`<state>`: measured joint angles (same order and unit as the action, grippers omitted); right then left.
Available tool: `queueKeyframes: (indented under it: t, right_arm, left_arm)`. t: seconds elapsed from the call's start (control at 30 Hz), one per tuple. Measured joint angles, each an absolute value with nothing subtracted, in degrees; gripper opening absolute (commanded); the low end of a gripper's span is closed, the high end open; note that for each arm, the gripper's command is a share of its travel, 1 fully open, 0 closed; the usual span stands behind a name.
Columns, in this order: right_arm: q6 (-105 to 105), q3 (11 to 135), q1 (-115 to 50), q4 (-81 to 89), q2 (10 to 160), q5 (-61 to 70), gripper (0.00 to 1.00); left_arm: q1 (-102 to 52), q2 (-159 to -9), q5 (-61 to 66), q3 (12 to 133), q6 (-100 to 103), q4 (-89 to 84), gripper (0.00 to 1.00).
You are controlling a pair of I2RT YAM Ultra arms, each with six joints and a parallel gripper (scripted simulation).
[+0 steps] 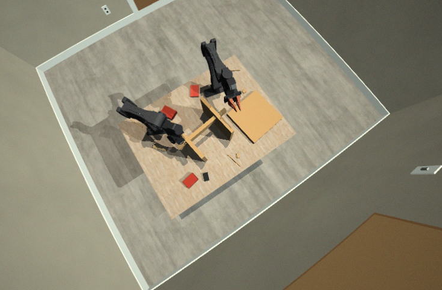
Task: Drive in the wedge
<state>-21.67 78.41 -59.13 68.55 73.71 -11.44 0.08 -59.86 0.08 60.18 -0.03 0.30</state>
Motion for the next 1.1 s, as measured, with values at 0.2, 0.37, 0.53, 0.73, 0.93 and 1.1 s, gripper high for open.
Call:
queueKeyframes:
  t: [0.2,0.37,0.53,0.73,0.93,1.1]
  right_arm:
    - [-21.67,77.97,-59.13,68.25,73.54,-11.4,0.0]
    - [-21.67,78.02,-59.13,68.31,73.63,-11.42,0.0]
    - [-21.67,78.06,-59.13,68.36,73.71,-11.42,0.0]
    - [-21.67,78.08,-59.13,68.4,73.78,-11.42,0.0]
    - [-21.67,77.6,-59.13,67.92,73.43,-11.44,0.0]
    - [-21.67,77.08,-59.16,67.48,73.01,-11.4,0.0]
  left_arm:
    - [0.08,-59.86,0.08,60.18,-0.03,0.3,0.21]
    - [0.08,-59.86,0.08,60.18,-0.03,0.3,0.21]
    - [0.08,-59.86,0.08,60.18,-0.03,0.3,0.21]
    - [0.08,-59.86,0.08,60.18,-0.03,0.3,0.21]
    - [0.08,-59.86,0.08,60.18,-0.03,0.3,0.21]
    - [0.08,-59.86,0.08,60.18,-0.03,0.3,0.21]
